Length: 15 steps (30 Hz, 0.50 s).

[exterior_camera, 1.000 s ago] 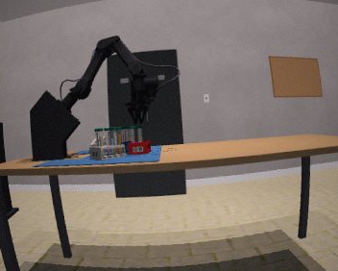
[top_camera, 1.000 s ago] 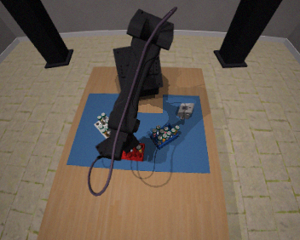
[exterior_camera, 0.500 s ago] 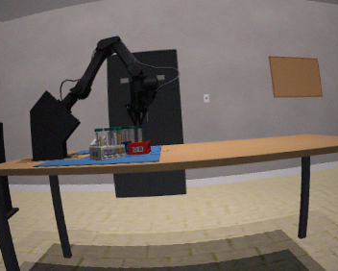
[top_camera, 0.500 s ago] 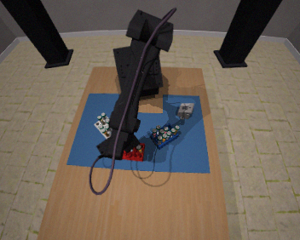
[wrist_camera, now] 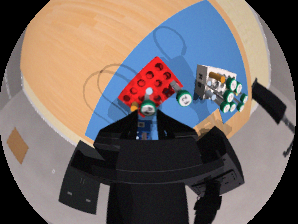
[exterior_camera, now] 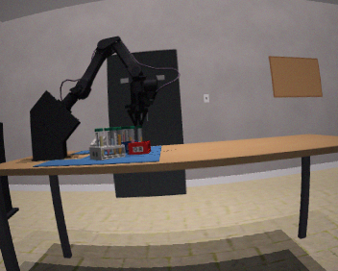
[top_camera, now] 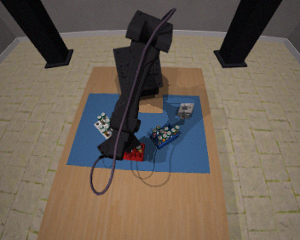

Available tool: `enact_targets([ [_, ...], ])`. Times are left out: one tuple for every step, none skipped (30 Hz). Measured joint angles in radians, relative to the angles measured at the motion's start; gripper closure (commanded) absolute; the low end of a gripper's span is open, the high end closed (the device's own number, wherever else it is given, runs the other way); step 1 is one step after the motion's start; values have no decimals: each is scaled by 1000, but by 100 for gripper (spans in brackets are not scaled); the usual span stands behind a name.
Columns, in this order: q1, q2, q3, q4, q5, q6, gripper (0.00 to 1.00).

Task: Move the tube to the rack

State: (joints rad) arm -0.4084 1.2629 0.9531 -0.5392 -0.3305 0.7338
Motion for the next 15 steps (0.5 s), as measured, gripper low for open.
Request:
enact_targets([
  [0, 1, -2, 3, 0, 0, 70],
  [0, 4, -4, 4, 0, 1, 70],
  [0, 8, -4, 5, 1, 2, 70],
  [0, 11, -5, 5, 1, 2, 70],
  [0, 13, -5, 6, 2, 2, 70],
  [0, 11, -4, 6, 3, 2, 70],
  [2, 11, -4, 9, 3, 3, 70],
  [4, 10, -4, 10, 3, 3, 70],
  [5, 10, -4, 11, 3, 3, 70],
  [5, 10, -5, 12, 3, 4, 70],
  [5, 10, -4, 13, 4, 4, 70],
  [5, 10, -4, 14, 4, 5, 70],
  [5, 11, -4, 16, 4, 5, 70],
  [5, 13, -4, 18, 5, 5, 70],
  [6, 15, -6, 22, 5, 6, 70],
])
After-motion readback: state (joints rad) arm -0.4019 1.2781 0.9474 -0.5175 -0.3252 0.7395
